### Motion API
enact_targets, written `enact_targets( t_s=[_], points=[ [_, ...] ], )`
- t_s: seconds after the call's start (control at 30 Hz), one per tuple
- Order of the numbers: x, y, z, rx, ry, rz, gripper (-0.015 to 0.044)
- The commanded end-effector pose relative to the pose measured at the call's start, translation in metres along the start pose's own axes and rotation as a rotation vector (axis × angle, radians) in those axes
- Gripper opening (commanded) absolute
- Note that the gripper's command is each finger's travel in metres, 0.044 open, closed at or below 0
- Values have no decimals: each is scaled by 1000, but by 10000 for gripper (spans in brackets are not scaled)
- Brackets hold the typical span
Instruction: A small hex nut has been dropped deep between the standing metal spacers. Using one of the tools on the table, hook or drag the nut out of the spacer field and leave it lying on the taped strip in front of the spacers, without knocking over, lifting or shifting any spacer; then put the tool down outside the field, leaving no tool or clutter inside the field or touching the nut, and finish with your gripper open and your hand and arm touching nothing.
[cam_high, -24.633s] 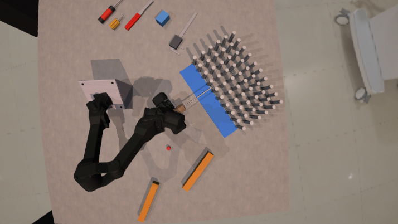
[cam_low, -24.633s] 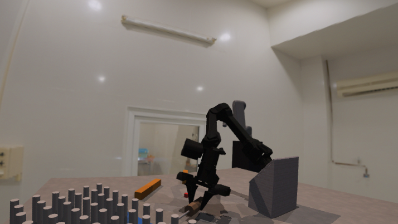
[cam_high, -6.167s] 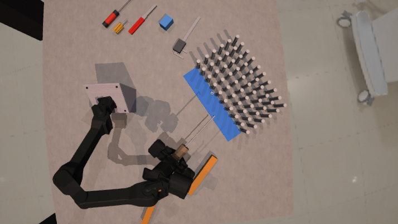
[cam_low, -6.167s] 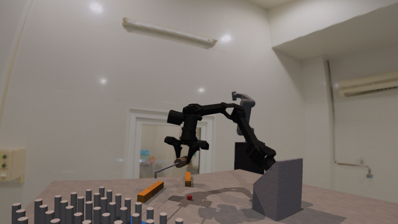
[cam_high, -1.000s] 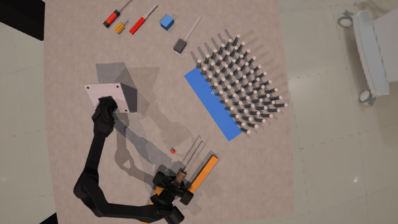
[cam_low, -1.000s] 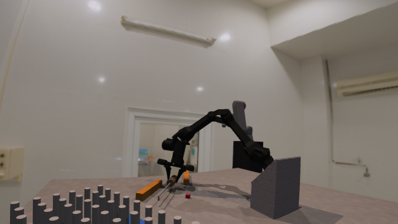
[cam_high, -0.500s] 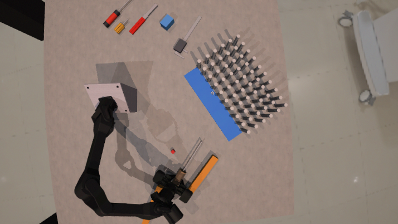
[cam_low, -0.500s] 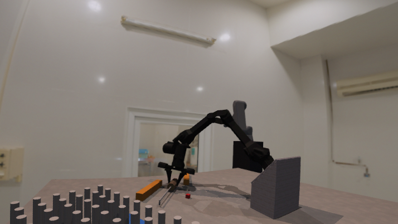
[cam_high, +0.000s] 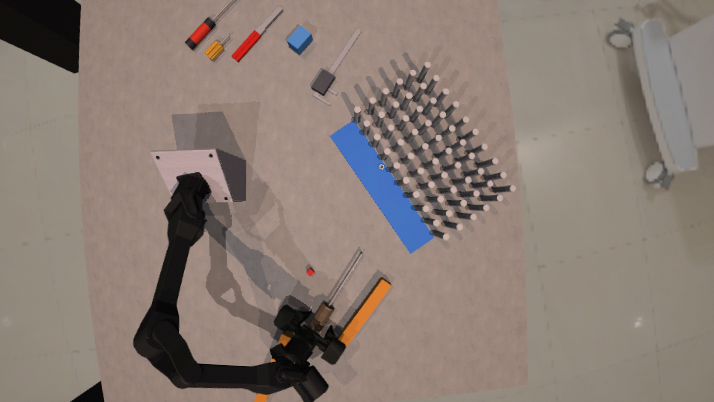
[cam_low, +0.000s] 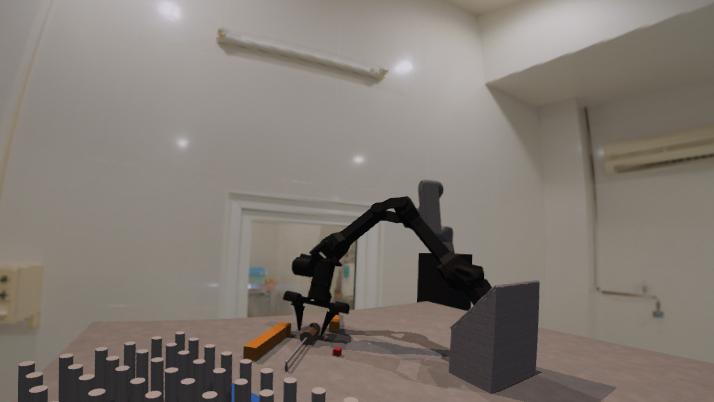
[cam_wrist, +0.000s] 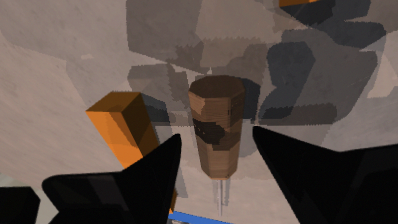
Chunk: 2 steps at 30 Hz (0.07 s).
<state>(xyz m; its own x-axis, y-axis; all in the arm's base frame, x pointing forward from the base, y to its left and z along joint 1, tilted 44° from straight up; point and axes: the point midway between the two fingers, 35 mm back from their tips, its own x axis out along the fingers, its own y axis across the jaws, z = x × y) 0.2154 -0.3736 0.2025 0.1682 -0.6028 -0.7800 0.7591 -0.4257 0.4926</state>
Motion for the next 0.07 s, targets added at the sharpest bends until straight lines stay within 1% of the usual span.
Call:
enact_targets(
  t_s=[0.0, 0.03],
  points=[
    [0, 0, 0, 1, 0, -1, 394],
    [0, 0, 0, 1, 0, -1, 420]
  ],
)
